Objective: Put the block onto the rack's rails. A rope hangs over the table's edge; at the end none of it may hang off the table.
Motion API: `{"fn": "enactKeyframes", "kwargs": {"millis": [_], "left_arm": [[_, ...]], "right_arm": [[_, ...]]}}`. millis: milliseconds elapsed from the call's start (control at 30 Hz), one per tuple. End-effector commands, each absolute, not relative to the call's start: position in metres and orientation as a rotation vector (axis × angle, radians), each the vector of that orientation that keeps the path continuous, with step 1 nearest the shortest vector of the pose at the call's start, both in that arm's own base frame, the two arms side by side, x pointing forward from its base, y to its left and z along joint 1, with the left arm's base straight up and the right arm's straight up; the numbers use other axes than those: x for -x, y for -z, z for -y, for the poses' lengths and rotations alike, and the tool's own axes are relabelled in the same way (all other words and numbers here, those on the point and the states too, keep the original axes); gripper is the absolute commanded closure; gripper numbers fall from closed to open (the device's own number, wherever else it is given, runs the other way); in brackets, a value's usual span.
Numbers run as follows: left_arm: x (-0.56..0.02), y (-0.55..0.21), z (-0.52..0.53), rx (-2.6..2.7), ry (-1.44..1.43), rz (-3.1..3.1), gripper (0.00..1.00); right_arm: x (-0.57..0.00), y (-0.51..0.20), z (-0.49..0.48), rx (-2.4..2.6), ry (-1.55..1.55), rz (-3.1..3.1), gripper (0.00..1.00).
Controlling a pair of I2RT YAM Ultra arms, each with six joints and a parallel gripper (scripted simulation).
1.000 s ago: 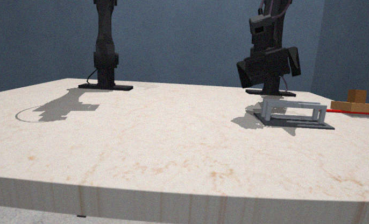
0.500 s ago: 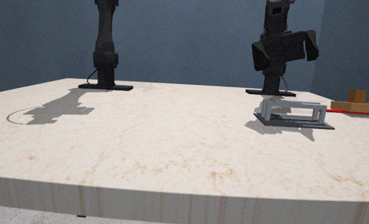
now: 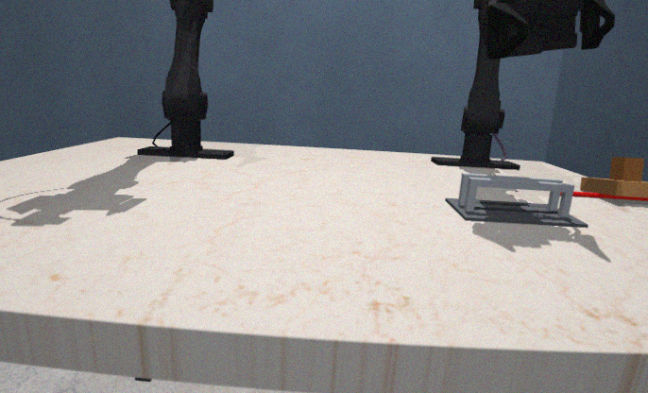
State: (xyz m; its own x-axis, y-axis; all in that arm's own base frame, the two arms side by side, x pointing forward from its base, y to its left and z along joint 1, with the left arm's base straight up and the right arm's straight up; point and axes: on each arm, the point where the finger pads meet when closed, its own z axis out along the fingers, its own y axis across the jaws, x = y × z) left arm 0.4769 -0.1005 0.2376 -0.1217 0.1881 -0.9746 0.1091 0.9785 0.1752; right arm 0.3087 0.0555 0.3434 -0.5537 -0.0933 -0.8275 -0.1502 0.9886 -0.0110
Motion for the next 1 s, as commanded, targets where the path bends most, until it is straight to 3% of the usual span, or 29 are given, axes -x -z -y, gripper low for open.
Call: {"fn": "enactKeyframes", "kwargs": {"millis": [0,967], "left_arm": [[-0.473,-0.282,0.087,-0.181,-0.020,-1.673,0.00],[-0.378,-0.415,0.004,-0.007,0.030,-1.578,0.00]], "right_arm": [[-0.332,-0.384,-0.053,0.143,-0.098,-1.934,0.00],[-0.382,-0.423,-0.005,0.023,-0.012,-1.507,0.00]]}}
